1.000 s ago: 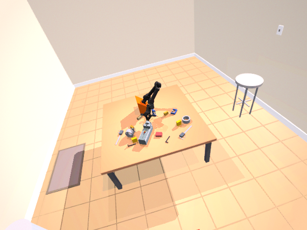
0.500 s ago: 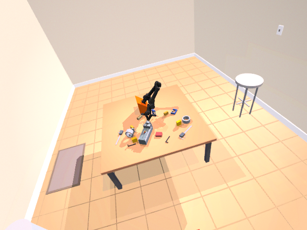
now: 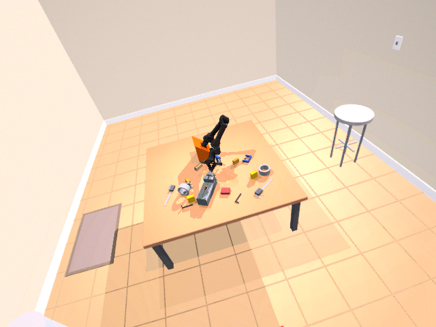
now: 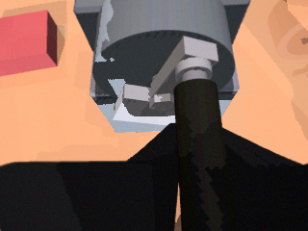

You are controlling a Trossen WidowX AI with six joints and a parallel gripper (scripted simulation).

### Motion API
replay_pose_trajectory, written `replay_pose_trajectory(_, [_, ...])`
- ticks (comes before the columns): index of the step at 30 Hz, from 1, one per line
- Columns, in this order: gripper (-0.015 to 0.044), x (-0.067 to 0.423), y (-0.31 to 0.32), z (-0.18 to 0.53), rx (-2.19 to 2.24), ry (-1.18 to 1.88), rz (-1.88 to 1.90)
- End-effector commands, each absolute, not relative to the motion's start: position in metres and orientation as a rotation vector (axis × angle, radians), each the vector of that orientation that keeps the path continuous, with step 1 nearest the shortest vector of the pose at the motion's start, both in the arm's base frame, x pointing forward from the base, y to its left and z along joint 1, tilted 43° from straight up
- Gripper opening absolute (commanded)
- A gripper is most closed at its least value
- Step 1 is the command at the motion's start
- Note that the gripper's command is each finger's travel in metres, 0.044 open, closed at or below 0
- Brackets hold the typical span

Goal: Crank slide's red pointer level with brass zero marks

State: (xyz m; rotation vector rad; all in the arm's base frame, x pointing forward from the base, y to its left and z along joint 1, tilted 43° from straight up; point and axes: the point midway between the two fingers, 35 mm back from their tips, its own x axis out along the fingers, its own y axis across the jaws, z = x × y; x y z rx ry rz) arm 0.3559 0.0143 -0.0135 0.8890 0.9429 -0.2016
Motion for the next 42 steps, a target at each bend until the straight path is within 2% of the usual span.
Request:
replay_pose_trajectory(1, [0.0,0.36,0.0173,-0.0056,0.892,0.926,-0.183])
replay_pose_trajectory(42, [0.0,0.3633,0.0218,-0.0019,0.892,0.926,-0.183])
